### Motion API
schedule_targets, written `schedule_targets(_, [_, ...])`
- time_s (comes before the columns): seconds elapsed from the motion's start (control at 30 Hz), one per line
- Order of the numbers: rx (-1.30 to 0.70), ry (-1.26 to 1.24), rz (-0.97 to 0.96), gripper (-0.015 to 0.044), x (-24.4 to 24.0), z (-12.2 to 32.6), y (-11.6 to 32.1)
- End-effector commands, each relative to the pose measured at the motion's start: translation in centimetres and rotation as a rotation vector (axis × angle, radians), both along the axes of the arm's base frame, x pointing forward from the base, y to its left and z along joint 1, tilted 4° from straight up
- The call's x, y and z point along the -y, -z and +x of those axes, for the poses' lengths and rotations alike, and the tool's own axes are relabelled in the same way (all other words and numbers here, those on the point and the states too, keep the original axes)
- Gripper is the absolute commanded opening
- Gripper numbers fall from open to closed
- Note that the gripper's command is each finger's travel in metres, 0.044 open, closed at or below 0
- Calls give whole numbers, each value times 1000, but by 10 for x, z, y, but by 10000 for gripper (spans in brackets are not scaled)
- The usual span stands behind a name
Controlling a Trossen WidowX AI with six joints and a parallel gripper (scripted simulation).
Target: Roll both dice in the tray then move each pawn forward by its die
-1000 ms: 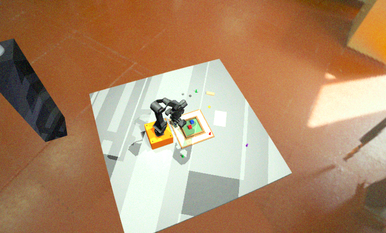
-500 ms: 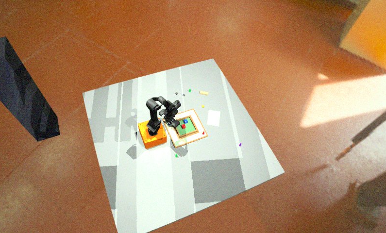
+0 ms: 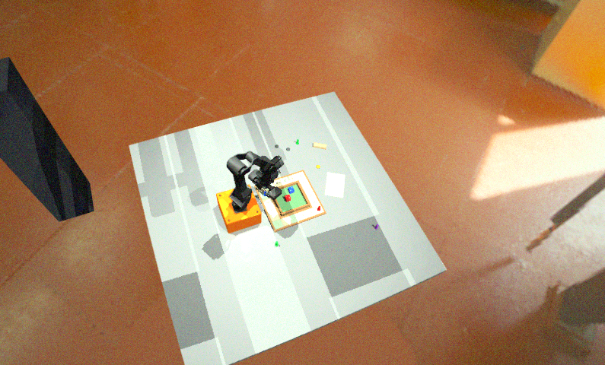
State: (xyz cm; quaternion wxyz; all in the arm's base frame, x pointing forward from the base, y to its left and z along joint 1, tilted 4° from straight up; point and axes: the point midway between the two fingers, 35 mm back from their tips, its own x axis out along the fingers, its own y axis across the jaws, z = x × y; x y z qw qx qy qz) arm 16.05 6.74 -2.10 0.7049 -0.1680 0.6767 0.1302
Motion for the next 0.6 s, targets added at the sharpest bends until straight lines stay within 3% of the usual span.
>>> schedule_targets(0.0, [15, 1, 10, 394, -3, 2, -34])
schedule_targets(0.07, [15, 1, 10, 440, -3, 1, -36])
schedule_targets(0.23, [17, 34, 11, 440, 2, 4, -46])
schedule_targets(0.47, [33, 376, 24, 440, 57, 3, -114])
schedule_targets(0.57, [35, 410, 25, 440, 63, 1, -120])
